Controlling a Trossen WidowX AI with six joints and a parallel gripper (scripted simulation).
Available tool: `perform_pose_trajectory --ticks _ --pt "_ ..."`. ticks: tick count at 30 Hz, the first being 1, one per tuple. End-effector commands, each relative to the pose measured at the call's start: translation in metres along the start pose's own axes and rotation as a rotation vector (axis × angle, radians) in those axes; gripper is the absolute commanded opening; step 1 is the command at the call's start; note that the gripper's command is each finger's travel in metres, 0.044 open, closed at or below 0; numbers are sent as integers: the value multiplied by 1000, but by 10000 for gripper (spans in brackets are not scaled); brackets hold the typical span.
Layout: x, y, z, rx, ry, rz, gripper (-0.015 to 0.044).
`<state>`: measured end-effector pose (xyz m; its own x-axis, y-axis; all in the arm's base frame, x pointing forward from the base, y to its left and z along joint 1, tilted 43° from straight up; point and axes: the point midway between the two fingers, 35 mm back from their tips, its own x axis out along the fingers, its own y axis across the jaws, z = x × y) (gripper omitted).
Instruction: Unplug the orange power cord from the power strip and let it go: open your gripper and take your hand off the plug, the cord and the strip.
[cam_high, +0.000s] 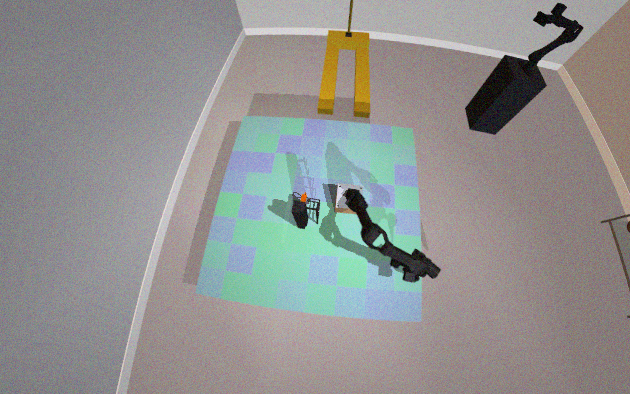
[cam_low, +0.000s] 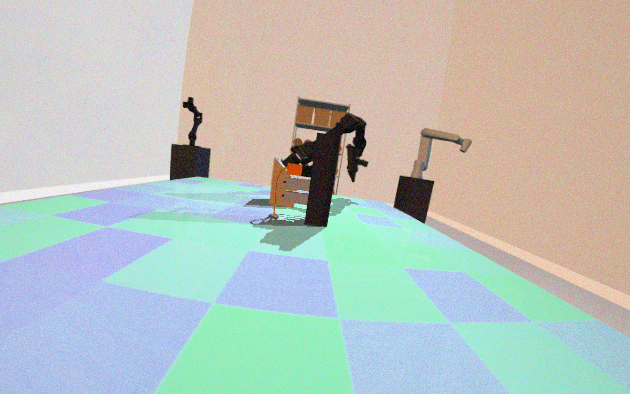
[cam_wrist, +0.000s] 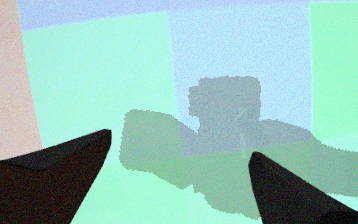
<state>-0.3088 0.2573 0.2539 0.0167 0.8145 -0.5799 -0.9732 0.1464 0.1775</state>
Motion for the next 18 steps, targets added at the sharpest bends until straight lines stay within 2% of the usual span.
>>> perform_pose_trajectory --ticks 1,9,18 --pt "1 0 0 1 0 -1 374" --pt "38 -30 20 64 32 -95 164" --pt "88 -90 61 230 98 -180 160"
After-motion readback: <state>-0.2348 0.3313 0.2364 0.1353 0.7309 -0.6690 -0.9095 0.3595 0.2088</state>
